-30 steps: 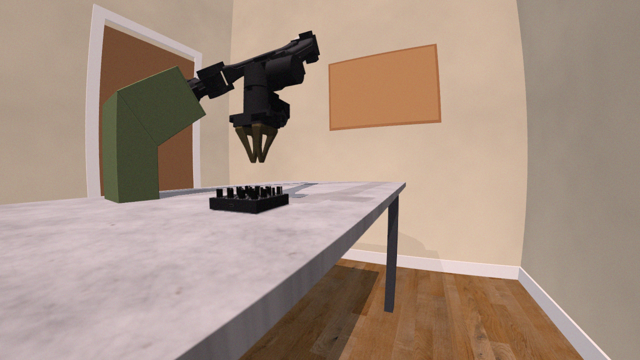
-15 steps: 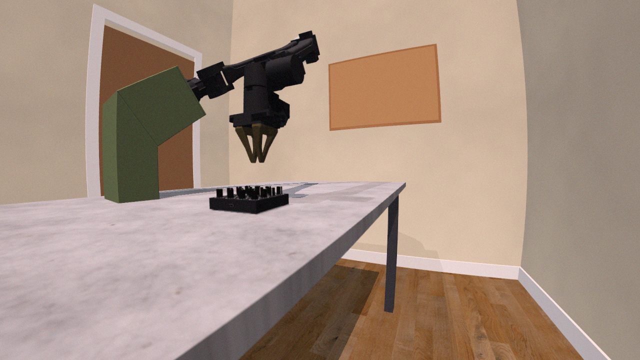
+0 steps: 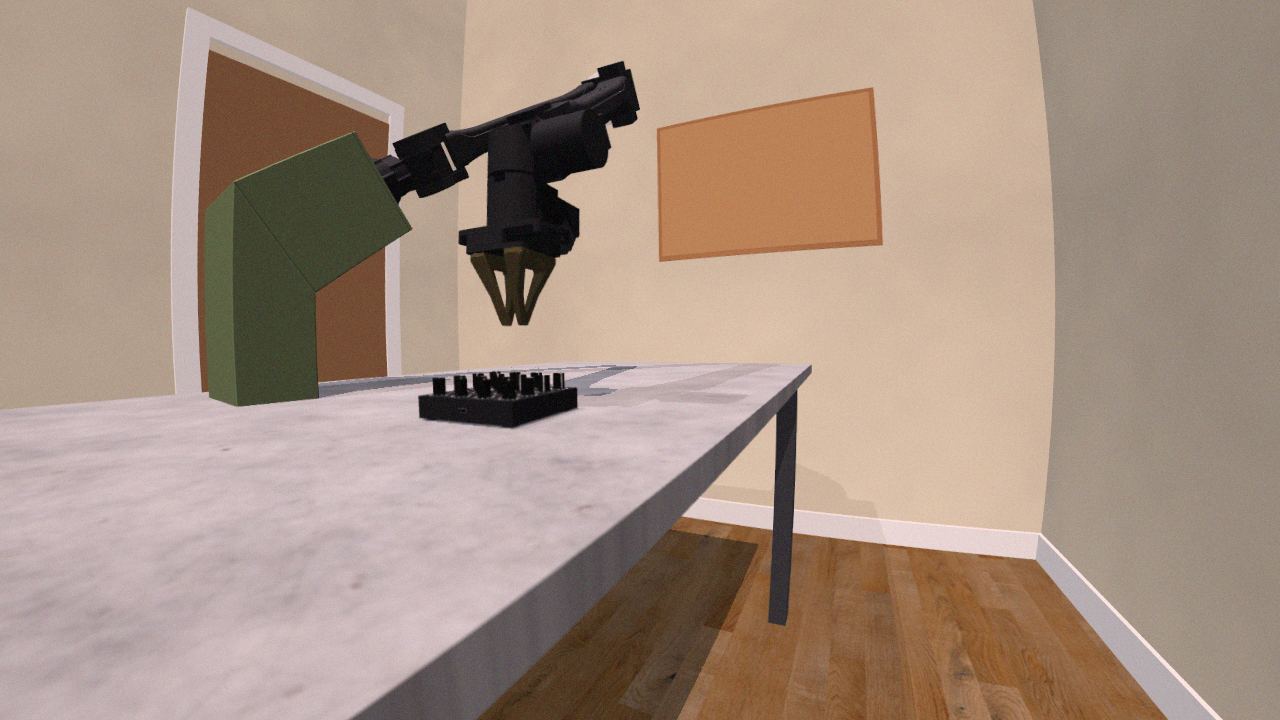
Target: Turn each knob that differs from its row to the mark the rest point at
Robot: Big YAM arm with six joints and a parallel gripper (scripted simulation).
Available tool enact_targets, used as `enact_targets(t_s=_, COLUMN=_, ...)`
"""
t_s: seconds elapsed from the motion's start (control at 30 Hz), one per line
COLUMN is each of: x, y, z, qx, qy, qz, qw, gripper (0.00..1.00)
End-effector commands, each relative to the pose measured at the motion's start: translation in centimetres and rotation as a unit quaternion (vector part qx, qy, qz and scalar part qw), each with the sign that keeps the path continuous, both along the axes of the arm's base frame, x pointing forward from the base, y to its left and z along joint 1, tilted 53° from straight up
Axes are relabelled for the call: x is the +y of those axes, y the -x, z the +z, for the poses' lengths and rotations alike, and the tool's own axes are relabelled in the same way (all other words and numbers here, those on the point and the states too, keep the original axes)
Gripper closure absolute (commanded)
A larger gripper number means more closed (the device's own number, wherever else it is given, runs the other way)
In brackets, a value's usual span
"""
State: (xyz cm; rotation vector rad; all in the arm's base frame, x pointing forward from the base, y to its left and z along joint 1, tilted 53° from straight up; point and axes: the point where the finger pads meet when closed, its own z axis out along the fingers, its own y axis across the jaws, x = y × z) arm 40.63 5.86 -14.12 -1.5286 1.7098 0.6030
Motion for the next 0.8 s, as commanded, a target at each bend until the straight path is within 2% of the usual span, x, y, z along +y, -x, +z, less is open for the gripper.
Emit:
enact_targets(t_s=0.0, x=0.3, y=-0.2, z=-0.2, qx=-0.011, qy=0.002, qz=0.009, qw=1.0, gripper=0.8)
enact_targets(t_s=0.23, x=0.6, y=-0.3, z=-0.4, qx=-0.002, qy=0.0, qz=0.004, qw=1.0, gripper=0.8)
enact_targets(t_s=0.27, x=0.5, y=-0.7, z=0.1, qx=-0.01, qy=0.002, qz=0.003, qw=1.0, gripper=0.8)
enact_targets(t_s=0.37, x=0.8, y=-0.3, z=-0.6, qx=-0.002, qy=0.0, qz=0.004, qw=1.0, gripper=0.8)
enact_targets(t_s=0.77, x=1.7, y=-0.6, z=-1.3, qx=-0.002, qy=0.001, qz=0.004, qw=1.0, gripper=0.8)
